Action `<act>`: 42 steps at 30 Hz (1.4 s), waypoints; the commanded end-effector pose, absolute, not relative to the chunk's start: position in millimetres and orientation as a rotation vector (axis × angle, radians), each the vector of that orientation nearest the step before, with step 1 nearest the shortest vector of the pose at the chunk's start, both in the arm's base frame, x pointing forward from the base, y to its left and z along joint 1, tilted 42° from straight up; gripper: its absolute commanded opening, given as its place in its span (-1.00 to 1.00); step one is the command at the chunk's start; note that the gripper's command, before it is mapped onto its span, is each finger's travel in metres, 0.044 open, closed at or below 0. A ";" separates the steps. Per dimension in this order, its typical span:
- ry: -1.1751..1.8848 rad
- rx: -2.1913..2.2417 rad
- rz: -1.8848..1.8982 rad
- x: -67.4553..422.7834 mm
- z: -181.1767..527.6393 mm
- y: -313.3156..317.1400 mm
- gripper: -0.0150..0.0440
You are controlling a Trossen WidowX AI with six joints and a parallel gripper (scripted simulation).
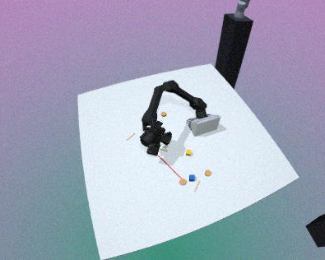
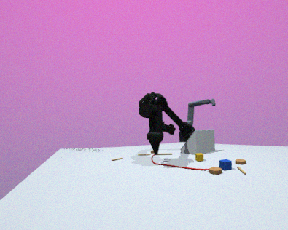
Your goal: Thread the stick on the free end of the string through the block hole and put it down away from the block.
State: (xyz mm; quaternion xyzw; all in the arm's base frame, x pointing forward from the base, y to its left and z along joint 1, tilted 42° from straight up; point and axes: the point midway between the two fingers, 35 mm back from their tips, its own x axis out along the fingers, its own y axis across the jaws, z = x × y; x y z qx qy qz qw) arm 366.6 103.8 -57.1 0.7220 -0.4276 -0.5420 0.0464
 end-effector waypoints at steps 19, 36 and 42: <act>-1.300 2.201 -1.652 348.7 -63.4 84.6 -0.49; -1.299 2.202 -1.648 336.4 -67.9 76.0 -0.49; -1.297 2.203 -1.649 330.7 -71.2 80.1 -0.49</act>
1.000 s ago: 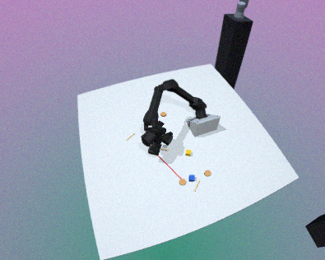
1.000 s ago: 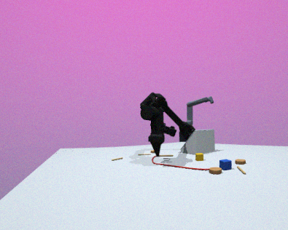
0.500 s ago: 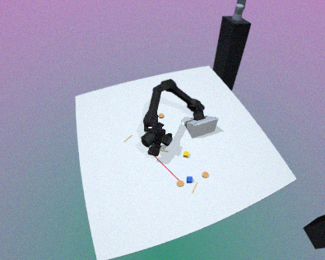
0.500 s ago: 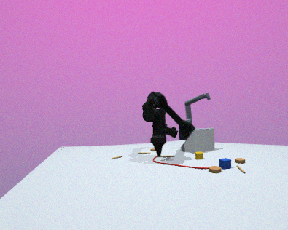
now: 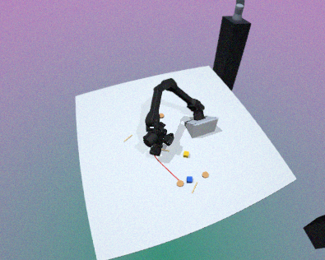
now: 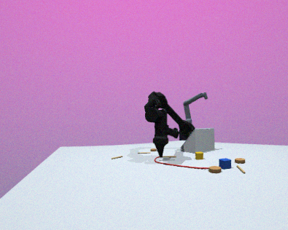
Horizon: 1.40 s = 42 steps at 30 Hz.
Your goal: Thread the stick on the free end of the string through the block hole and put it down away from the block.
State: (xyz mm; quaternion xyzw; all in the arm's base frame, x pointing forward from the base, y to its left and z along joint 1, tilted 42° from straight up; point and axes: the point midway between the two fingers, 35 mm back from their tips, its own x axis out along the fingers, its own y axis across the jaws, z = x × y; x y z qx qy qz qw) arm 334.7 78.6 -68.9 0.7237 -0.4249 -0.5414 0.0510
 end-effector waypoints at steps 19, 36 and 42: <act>-1.294 2.205 -1.653 310.7 -82.1 92.7 -0.49; -1.292 2.204 -1.654 291.8 -91.2 102.2 -0.49; -1.293 2.204 -1.654 284.9 -94.3 105.1 -0.49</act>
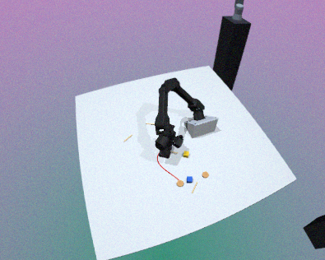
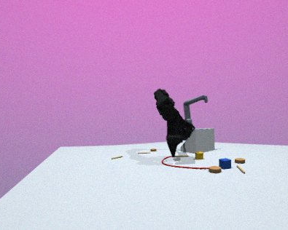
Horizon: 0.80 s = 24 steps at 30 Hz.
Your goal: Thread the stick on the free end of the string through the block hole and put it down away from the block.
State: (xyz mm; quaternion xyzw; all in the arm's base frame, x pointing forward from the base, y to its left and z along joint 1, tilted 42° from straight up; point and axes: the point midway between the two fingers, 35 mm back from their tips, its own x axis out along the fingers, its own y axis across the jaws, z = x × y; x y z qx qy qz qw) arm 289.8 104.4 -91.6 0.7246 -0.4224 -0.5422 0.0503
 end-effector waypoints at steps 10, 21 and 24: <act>-1.294 2.203 -1.653 273.3 -99.2 109.4 -0.49; -1.294 2.204 -1.648 260.4 -104.3 113.3 -0.49; -1.294 2.204 -1.646 257.6 -105.4 113.9 -0.49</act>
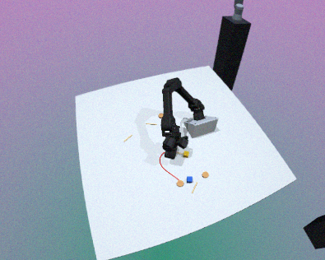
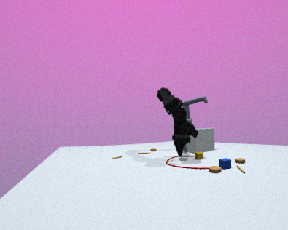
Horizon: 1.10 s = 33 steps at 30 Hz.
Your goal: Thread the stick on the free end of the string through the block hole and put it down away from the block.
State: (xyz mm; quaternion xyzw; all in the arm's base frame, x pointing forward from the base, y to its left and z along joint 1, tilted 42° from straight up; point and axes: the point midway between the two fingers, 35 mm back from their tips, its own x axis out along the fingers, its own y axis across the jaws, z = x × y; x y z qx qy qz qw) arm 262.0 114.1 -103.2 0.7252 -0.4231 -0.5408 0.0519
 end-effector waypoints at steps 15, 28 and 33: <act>-1.294 2.204 -1.647 246.7 -111.2 119.5 -0.49; -1.293 2.204 -1.648 230.7 -118.9 126.8 -0.49; -1.293 2.204 -1.649 224.7 -121.5 129.3 -0.49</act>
